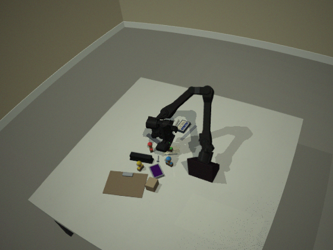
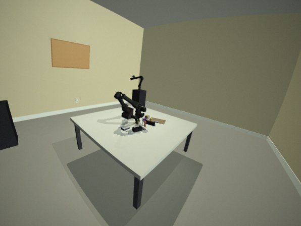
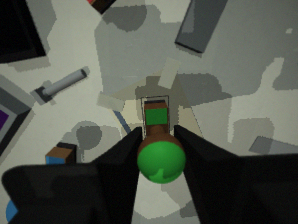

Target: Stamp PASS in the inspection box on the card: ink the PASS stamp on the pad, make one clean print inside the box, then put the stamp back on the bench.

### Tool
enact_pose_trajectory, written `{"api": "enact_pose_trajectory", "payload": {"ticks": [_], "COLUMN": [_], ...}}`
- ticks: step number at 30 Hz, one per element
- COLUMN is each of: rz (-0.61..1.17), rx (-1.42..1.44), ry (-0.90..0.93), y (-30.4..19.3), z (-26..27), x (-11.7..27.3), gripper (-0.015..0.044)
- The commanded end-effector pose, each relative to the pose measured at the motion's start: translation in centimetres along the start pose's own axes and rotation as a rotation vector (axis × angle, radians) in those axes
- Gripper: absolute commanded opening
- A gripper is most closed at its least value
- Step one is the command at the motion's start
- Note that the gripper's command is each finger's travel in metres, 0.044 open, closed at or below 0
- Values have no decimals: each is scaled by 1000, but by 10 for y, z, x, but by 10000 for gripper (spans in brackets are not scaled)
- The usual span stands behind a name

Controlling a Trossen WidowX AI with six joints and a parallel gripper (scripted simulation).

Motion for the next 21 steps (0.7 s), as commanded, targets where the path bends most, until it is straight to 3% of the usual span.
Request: {"api": "enact_pose_trajectory", "payload": {"ticks": [1,21], "rz": [2,2], "rx": [6,6], "ry": [-4,-4], "y": [0,-1], "z": [0,0], "x": [-1,-5], "gripper": [0,0]}}
Point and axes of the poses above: the point midway between the two fingers, 35 mm back from their tips, its own x axis back along the fingers, its own z axis across the jaws, y = z × x, the point moved 7 cm from there along x, back along the fingers, and after that the axes turned 9 degrees about x, right-handed, at the moved point
